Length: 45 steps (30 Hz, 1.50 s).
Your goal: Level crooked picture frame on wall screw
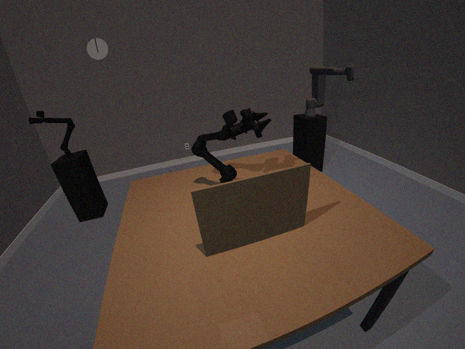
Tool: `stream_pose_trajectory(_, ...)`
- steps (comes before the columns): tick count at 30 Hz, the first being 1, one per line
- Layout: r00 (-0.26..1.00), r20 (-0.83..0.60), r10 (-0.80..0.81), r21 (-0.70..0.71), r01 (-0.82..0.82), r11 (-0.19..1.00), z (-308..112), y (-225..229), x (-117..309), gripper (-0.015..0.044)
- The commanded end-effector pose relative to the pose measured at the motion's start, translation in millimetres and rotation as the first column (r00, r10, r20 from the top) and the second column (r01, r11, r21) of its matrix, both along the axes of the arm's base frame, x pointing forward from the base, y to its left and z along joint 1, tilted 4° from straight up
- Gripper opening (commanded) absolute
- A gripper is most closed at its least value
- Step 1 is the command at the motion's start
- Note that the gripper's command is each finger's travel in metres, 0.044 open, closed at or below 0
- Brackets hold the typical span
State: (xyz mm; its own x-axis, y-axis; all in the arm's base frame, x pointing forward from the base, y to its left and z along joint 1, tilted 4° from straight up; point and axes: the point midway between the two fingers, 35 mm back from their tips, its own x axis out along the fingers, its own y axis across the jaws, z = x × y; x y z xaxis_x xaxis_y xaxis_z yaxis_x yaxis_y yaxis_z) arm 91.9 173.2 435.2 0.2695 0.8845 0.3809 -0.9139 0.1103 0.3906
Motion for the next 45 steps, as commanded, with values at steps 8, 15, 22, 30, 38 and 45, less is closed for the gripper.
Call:
stream_pose_trajectory(8, 0.606, -0.736, -0.303, 0.139, 0.573, 0.808, -102, -103, 103, 0.0260)
stream_pose_trajectory(15, 0.326, -0.931, -0.162, 0.212, 0.848, 0.486, -160, -180, 118, 0.0260)
stream_pose_trajectory(22, 0.290, -0.950, -0.114, 0.222, 0.887, 0.406, -171, -195, 117, 0.0260)
stream_pose_trajectory(30, 0.290, -0.950, -0.114, 0.222, 0.887, 0.406, -171, -195, 117, 0.0260)
stream_pose_trajectory(38, 0.290, -0.950, -0.114, 0.222, 0.887, 0.406, -171, -195, 117, 0.0260)
stream_pose_trajectory(45, 0.290, -0.950, -0.114, 0.222, 0.887, 0.406, -171, -195, 117, 0.0260)
